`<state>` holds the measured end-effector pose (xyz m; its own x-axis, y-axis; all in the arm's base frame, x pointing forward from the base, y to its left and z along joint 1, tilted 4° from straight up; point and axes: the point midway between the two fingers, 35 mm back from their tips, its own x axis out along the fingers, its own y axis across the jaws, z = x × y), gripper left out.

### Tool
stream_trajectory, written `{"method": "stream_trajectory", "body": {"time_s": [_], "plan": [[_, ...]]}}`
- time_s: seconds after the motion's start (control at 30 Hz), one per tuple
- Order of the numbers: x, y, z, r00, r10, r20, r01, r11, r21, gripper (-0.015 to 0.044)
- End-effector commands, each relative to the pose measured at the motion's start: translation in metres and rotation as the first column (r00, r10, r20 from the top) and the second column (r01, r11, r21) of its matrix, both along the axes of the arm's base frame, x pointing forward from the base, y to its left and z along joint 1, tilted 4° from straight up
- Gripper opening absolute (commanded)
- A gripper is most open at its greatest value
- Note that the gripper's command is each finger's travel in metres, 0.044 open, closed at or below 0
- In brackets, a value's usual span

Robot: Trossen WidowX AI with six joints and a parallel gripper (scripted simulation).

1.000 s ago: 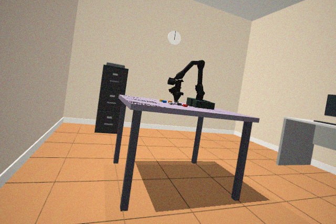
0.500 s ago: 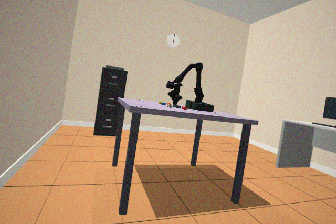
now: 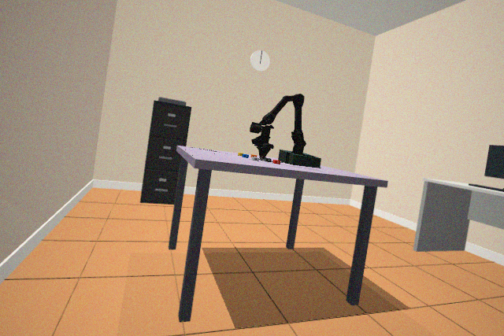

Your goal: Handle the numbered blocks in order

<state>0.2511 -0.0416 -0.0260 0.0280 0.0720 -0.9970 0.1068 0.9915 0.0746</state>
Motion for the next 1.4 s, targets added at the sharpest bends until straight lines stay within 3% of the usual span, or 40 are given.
{"method": "stream_trajectory", "body": {"time_s": [0.0, 0.1, 0.5, 0.73, 0.87, 1.27, 1.37], "plan": [[0.0, 0.0, 0.0, 1.0, -0.005, -0.001, 0.005, 1.0, 0.0, 0.033], [0.0, 0.0, 0.0, 1.0, -0.005, -0.001, 0.005, 1.0, 0.0, 0.04], [-0.001, -0.003, 0.036, 1.0, -0.005, 0.0, 0.005, 1.0, -0.001, 0.04], [-0.002, -0.009, 0.114, 1.0, -0.005, 0.0, 0.005, 1.0, -0.001, 0.0216], [-0.003, -0.009, 0.117, 1.0, -0.005, 0.0, 0.005, 1.0, -0.002, 0.012], [-0.002, -0.011, 0.117, 1.0, -0.005, 0.0, 0.005, 1.0, -0.002, 0.012], [0.003, -0.042, 0.116, 1.0, -0.005, 0.0, 0.005, 1.0, -0.006, 0.012]]}}
